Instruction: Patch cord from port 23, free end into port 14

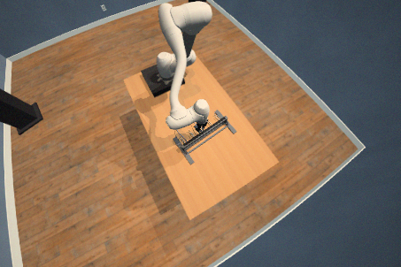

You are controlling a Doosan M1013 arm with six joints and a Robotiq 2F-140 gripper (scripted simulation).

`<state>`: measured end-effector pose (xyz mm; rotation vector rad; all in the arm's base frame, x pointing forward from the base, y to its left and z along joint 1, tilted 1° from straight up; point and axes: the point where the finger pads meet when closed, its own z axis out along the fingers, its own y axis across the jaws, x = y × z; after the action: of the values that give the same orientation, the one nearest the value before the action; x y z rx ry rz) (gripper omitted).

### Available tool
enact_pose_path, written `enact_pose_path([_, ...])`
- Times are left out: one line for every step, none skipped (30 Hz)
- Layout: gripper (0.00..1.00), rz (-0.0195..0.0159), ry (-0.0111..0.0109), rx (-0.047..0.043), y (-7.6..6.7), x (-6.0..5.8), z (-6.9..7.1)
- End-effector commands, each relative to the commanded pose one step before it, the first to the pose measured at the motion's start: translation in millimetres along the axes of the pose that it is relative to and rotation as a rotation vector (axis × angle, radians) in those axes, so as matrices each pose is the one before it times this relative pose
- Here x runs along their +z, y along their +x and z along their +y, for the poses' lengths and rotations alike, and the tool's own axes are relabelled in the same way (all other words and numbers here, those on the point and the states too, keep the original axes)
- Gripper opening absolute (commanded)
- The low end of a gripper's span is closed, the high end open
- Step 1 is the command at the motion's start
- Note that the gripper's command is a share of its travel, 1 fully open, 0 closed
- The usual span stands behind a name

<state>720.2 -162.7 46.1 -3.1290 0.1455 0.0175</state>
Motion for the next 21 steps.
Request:
enact_pose_path([0.22, 0.00015, 0.00004, 0.00002, -0.04, -2.93, 0.01])
enact_pose_path([0.22, 0.0, 0.0, 0.0, -0.02, -1.39, 0.0])
enact_pose_path([0.22, 0.0, 0.0, 0.0, 0.0, 0.0, 0.0])
enact_pose_path([0.22, 0.0, 0.0, 0.0, 0.0, 0.0, 0.0])
enact_pose_path([0.22, 0.0, 0.0, 0.0, -0.02, -1.61, 0.0])
enact_pose_path([0.22, 0.0, 0.0, 0.0, -0.02, -1.82, 0.0])
enact_pose_path([0.22, 0.0, 0.0, 0.0, -0.02, -2.04, 0.0])
enact_pose_path([0.22, 0.0, 0.0, 0.0, -0.03, -2.24, 0.0])
enact_pose_path([0.22, 0.0, 0.0, 0.0, -0.03, -2.44, 0.0])
enact_pose_path([0.22, 0.0, 0.0, 0.0, -0.03, -2.62, 0.0])
enact_pose_path([0.22, 0.0, 0.0, 0.0, -0.03, -2.79, 0.0])
enact_pose_path([0.22, 0.0, 0.0, 0.0, -0.04, -2.94, 0.0])
enact_pose_path([0.22, 0.0, 0.0, 0.0, -0.04, -3.08, 0.0])
enact_pose_path([0.22, 0.0, 0.0, 0.0, -0.04, -3.19, 0.0])
enact_pose_path([0.22, 0.0, 0.0, 0.0, -0.04, -3.28, 0.0])
enact_pose_path([0.22, 0.0, 0.0, 0.0, -0.04, -3.35, 0.0])
enact_pose_path([0.22, 0.0, 0.0, 0.0, -0.04, -3.39, 0.0])
enact_pose_path([0.22, 0.0, 0.0, 0.0, -0.04, -3.41, 0.0])
enact_pose_path([0.22, 0.0, 0.0, 0.0, -0.04, -3.39, 0.0])
enact_pose_path([0.22, 0.0, 0.0, 0.0, 0.0, 0.0, 0.0])
enact_pose_path([0.22, 0.0, 0.0, 0.0, 0.0, 0.0, 0.0])
